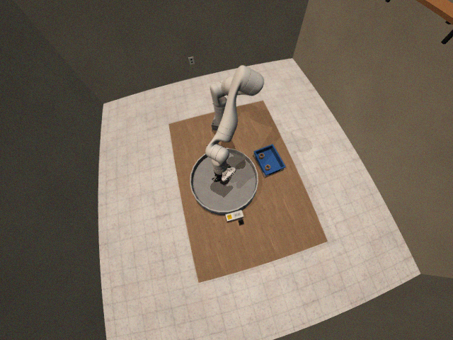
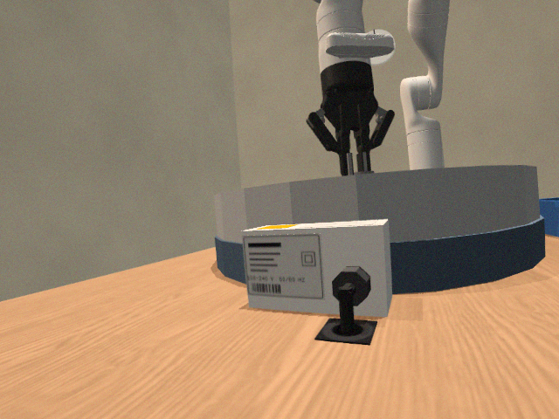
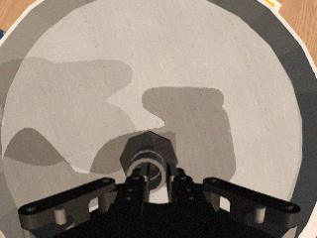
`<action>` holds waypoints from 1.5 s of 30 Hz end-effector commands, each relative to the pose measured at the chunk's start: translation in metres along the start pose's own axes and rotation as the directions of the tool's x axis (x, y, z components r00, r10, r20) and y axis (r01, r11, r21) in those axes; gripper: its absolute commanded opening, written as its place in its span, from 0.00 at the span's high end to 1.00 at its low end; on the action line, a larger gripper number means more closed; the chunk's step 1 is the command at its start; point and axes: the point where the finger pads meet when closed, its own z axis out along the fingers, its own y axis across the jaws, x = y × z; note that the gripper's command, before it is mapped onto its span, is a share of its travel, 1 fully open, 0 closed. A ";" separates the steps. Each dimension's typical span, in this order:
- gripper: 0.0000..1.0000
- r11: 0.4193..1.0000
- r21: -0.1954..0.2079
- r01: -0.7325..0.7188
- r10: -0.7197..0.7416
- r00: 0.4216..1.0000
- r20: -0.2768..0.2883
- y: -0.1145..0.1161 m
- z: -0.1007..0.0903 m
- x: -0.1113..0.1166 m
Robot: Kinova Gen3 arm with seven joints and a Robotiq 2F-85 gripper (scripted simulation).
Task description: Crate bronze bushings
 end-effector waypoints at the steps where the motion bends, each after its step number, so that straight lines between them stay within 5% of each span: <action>1: 0.84 1.000 -0.002 0.001 -0.001 1.000 -0.003 0.001 -0.004 0.001; 45: 0.84 1.000 -0.002 0.000 0.000 1.000 -0.003 0.001 -0.014 0.001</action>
